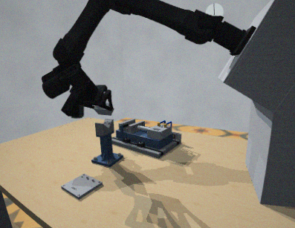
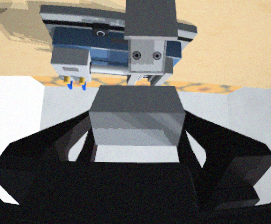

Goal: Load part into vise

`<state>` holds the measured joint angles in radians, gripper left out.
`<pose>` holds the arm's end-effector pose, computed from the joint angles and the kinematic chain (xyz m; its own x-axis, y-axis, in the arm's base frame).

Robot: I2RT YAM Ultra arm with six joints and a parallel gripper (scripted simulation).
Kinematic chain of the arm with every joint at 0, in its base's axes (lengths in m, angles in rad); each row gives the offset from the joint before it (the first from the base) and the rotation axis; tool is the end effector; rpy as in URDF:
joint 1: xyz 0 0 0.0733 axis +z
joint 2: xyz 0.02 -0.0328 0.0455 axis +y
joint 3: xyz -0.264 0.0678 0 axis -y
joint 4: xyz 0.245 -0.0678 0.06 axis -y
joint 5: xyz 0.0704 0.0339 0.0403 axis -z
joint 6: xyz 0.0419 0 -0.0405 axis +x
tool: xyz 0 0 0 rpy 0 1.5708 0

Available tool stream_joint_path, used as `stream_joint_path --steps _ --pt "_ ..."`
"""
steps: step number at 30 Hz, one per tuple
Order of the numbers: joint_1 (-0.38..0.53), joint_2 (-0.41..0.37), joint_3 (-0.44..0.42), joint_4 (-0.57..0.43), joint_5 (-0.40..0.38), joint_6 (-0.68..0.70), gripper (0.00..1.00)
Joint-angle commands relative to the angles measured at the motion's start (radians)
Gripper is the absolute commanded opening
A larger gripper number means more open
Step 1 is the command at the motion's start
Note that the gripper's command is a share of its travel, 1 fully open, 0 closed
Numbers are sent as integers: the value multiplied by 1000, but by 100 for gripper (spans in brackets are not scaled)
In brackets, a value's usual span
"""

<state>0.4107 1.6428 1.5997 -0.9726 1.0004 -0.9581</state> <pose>0.3210 0.1025 0.3523 -0.6044 -0.7450 0.2821 -0.5275 0.1090 -0.8425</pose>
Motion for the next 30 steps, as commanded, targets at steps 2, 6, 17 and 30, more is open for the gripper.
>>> stream_joint_path --steps 2,6,17,30 --pt "-10 -17 41 -8 18 -16 0" --pt "-15 16 43 27 16 -21 0" --pt "-25 44 47 63 10 -37 0" --pt "-35 78 59 101 4 -54 0"
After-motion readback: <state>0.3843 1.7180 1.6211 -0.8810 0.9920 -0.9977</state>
